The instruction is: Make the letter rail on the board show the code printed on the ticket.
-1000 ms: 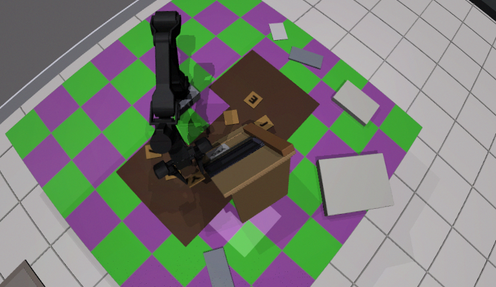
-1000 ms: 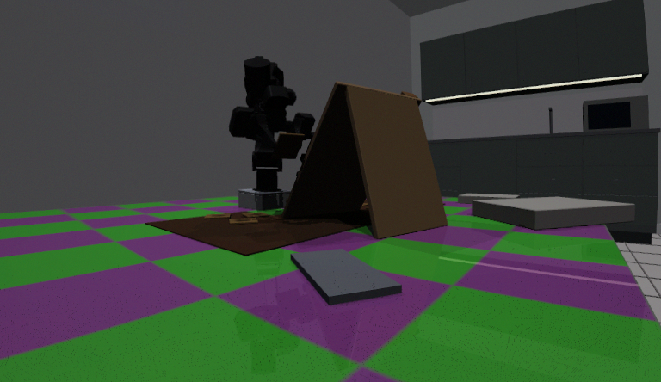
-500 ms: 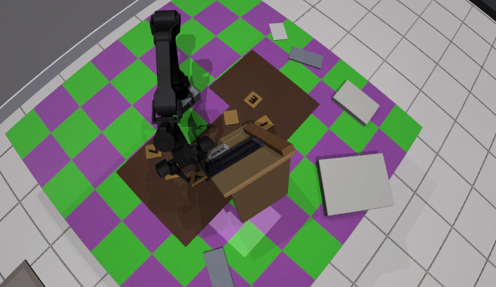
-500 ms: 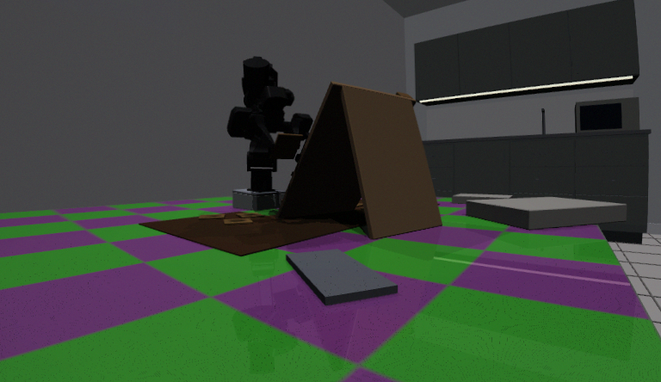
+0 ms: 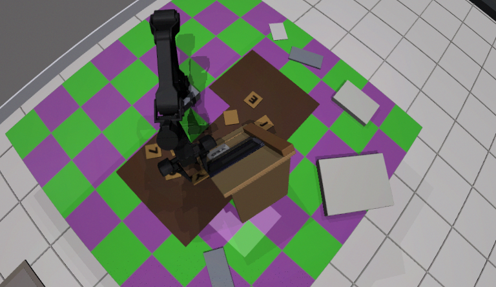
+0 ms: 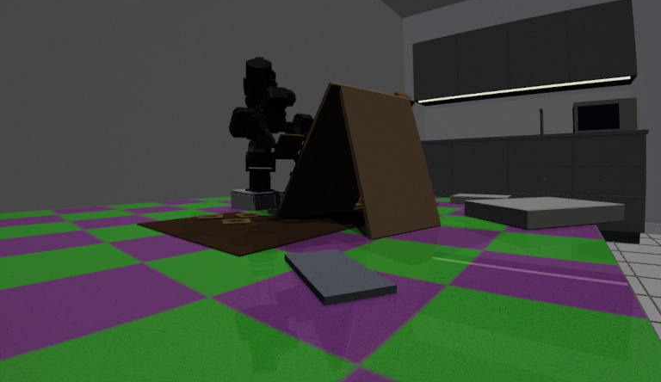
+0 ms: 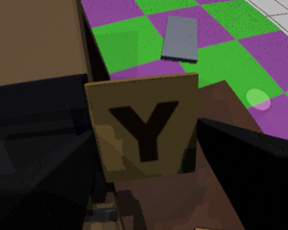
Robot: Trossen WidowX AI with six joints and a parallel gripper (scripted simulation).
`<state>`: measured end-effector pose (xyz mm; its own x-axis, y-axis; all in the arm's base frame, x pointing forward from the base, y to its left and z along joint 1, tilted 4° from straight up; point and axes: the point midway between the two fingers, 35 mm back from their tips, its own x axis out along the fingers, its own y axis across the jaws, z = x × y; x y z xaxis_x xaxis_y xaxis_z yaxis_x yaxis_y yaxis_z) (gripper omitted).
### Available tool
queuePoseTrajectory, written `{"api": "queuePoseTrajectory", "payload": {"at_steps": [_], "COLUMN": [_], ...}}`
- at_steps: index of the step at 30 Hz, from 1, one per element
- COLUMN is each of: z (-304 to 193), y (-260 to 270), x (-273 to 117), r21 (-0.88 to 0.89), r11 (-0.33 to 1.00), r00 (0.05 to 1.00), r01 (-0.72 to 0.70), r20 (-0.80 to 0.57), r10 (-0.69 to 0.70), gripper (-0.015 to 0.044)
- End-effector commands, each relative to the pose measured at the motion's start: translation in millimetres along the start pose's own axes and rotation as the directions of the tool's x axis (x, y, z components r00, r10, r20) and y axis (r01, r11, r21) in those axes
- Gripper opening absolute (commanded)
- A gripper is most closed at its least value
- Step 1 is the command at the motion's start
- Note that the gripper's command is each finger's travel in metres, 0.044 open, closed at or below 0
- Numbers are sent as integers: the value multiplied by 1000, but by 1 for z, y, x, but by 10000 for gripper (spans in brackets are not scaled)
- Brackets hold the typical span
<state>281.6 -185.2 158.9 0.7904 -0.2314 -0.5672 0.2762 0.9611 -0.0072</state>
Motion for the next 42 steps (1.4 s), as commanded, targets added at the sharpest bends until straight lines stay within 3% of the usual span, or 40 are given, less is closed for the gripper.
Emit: {"api": "queuePoseTrajectory", "payload": {"at_steps": [1, 42], "z": [-1, -1], "y": [2, 23], "x": [0, 0], "r21": [3, 4], "r11": [1000, 1000], "r00": [1000, 1000], "r01": [2, 1], "r20": [-1, -1], "r10": [-2, -1], "gripper": [0, 0]}}
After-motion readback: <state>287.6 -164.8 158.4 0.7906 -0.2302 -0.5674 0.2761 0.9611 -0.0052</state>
